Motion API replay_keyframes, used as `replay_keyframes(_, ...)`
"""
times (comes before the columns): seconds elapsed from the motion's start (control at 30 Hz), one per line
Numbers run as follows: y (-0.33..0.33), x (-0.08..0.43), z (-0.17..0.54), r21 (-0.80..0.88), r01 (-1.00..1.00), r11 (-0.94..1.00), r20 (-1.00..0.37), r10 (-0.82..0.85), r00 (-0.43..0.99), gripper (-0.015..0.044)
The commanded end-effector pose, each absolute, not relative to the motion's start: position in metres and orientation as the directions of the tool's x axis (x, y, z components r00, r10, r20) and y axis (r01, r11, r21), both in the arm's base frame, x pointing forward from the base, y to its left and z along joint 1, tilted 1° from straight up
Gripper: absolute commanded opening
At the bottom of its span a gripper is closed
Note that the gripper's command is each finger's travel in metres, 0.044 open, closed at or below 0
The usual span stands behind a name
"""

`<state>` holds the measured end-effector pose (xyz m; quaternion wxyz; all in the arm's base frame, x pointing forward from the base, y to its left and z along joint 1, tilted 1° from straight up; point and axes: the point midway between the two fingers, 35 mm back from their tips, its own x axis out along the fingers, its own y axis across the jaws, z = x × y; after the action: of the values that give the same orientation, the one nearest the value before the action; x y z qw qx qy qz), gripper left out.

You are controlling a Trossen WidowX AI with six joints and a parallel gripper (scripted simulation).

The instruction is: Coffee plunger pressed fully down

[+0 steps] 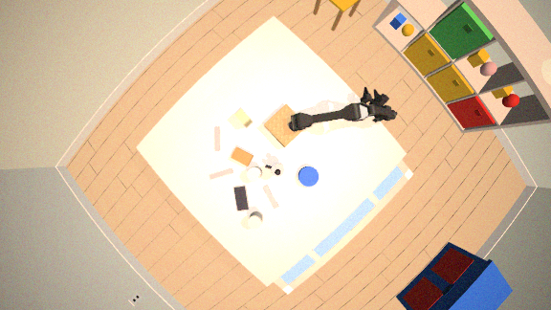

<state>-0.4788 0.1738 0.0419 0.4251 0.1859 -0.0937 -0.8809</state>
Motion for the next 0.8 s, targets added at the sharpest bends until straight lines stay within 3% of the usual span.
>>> replay_keyframes(0.0, 0.176, -0.478, 0.043, 0.324, 0.709, -0.626, -0.251, -0.78, -0.574, 0.0426)
replay_keyframes(0.17, 0.212, -0.458, 0.062, 0.317, 0.639, -0.7, -0.304, -0.714, -0.631, 0.044)
replay_keyframes(0.37, 0.285, -0.398, 0.103, 0.313, 0.434, -0.845, -0.405, -0.532, -0.743, 0.044)
replay_keyframes(0.77, 0.382, -0.213, 0.188, 0.23, -0.183, -0.956, -0.588, 0.014, -0.809, 0.044)
